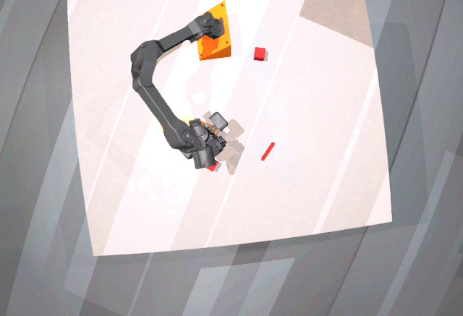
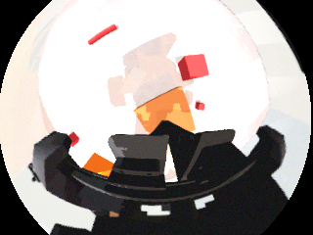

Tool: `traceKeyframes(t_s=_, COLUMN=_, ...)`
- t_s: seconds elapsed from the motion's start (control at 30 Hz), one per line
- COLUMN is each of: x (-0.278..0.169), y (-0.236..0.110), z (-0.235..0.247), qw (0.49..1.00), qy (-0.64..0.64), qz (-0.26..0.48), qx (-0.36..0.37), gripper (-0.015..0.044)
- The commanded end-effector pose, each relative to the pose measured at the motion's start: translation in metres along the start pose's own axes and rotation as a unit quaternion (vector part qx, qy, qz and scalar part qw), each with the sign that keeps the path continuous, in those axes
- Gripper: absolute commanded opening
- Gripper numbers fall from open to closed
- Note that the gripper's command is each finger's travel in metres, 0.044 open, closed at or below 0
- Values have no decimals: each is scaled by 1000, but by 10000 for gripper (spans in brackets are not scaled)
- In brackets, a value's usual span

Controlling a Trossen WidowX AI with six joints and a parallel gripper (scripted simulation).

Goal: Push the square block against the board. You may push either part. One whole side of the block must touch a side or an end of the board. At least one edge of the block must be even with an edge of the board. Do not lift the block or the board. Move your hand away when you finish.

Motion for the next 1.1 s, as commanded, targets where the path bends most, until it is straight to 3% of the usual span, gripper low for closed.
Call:
traceKeyframes(t_s=0.0, x=-20, y=0, z=0, qw=999, qy=49, qz=2, qx=-1, gripper=0)
traceKeyframes(t_s=0.37, x=-88, y=0, z=5, qw=972, qy=234, qz=5, qx=-1, gripper=0)
traceKeyframes(t_s=0.73, x=-150, y=5, z=27, qw=911, qy=413, qz=8, qx=-5, gripper=0)
traceKeyframes(t_s=0.9, x=-158, y=6, z=31, qw=900, qy=437, qz=9, qx=-6, gripper=0)
traceKeyframes(t_s=1.07, x=-158, y=52, z=30, qw=900, qy=437, qz=9, qx=-6, gripper=0)
Point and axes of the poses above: the point midway between the two fingers, 35 mm back from their tips, its own y axis out along the fingers, its own z axis across the jaws, x = y × z, the point moved 10 cm from there along -y, back along the fingers, and after that the axes turned 7 degrees about -y, right-handed, at the moved point
